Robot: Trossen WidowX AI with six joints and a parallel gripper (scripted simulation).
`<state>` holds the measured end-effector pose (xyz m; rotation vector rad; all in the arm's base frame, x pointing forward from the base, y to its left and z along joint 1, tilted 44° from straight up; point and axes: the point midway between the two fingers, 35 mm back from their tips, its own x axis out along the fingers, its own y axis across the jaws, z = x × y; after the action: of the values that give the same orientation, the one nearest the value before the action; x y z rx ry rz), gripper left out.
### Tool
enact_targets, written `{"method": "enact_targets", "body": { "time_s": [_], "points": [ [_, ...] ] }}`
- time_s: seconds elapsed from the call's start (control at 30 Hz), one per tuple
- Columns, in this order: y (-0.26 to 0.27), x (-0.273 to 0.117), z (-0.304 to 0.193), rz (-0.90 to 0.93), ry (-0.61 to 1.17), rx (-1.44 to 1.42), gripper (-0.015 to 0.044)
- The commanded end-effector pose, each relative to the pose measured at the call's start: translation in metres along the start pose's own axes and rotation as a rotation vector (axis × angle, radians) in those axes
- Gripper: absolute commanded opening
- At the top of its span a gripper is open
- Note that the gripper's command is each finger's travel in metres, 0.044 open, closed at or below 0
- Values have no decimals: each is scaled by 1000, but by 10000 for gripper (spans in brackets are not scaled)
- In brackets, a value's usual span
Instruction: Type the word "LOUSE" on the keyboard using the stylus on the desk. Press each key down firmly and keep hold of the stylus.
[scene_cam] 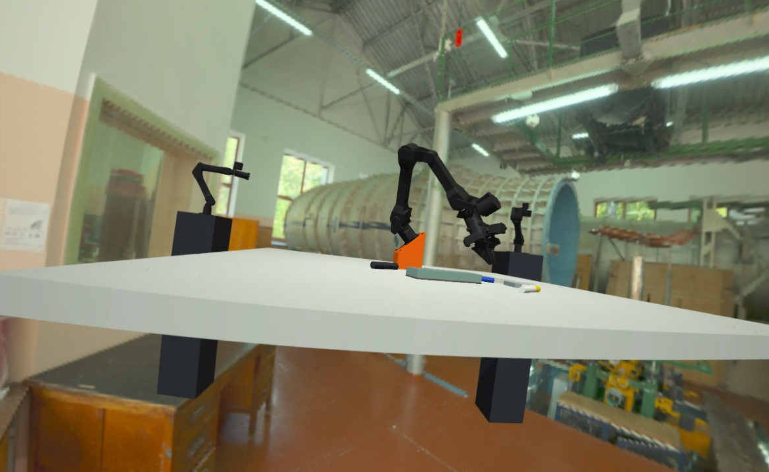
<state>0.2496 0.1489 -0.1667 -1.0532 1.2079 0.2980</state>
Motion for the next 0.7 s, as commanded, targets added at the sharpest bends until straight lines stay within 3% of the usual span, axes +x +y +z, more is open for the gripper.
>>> {"method": "enact_targets", "body": {
  "time_s": [0.0,0.67],
  "points": [
    [1,4,-3,4,2,-6,150],
    [0,17,-11,3,3,-6,150]
  ]
}}
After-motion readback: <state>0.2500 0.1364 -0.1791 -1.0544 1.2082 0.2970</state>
